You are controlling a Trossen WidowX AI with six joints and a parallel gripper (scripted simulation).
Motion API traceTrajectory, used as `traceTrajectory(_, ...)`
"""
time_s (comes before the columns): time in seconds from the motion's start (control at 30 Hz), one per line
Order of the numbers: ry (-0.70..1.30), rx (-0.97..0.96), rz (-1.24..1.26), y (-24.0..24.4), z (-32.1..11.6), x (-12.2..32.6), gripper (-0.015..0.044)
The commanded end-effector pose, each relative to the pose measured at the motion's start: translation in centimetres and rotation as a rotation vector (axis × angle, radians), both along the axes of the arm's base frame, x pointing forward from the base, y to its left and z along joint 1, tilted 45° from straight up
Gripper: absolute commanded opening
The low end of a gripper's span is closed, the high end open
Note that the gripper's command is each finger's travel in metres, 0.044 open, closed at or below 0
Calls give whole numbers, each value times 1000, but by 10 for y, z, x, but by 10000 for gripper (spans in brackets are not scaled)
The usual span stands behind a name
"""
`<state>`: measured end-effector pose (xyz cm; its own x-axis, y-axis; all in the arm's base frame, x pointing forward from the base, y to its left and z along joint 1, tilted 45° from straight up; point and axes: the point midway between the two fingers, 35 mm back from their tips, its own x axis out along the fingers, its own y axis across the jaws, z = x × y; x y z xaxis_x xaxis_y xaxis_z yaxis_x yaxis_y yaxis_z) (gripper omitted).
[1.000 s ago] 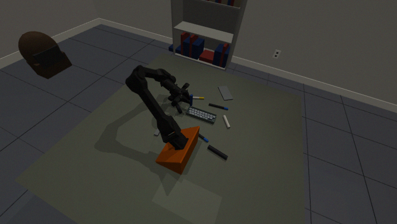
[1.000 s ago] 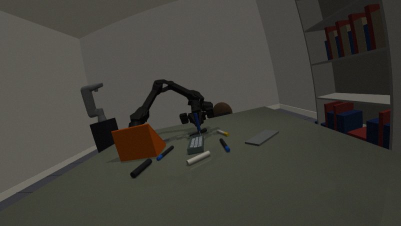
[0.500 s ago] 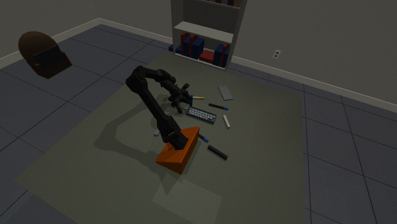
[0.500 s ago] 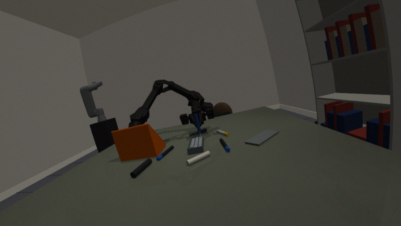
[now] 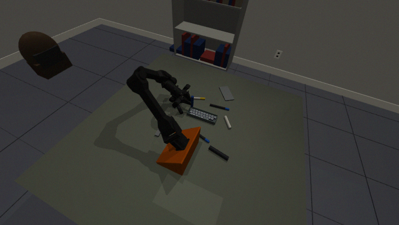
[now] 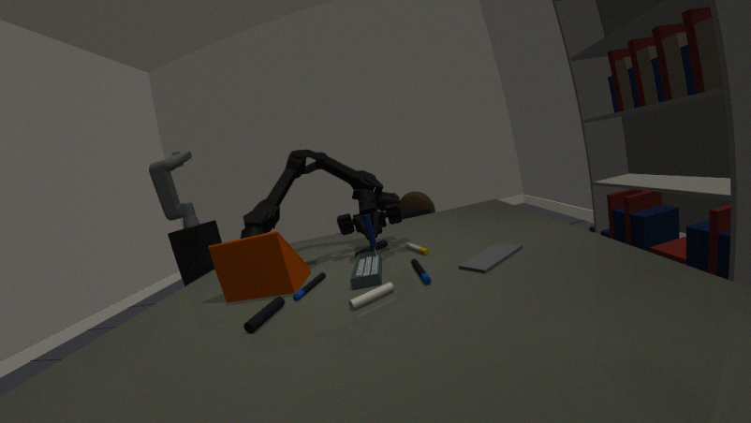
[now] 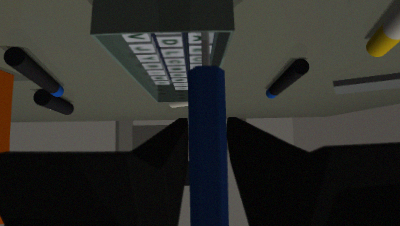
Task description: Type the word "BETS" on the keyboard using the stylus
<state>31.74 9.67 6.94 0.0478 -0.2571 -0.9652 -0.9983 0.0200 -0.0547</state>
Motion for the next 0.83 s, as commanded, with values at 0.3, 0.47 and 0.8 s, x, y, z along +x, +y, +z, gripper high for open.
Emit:
traceTrajectory(0.3, 5, 0, 0, -20, 19, -1, 81)
traceTrajectory(0.47, 5, -1, 0, -27, 26, -2, 81)
traceTrajectory(0.8, 5, 1, -10, -27, 23, -1, 81)
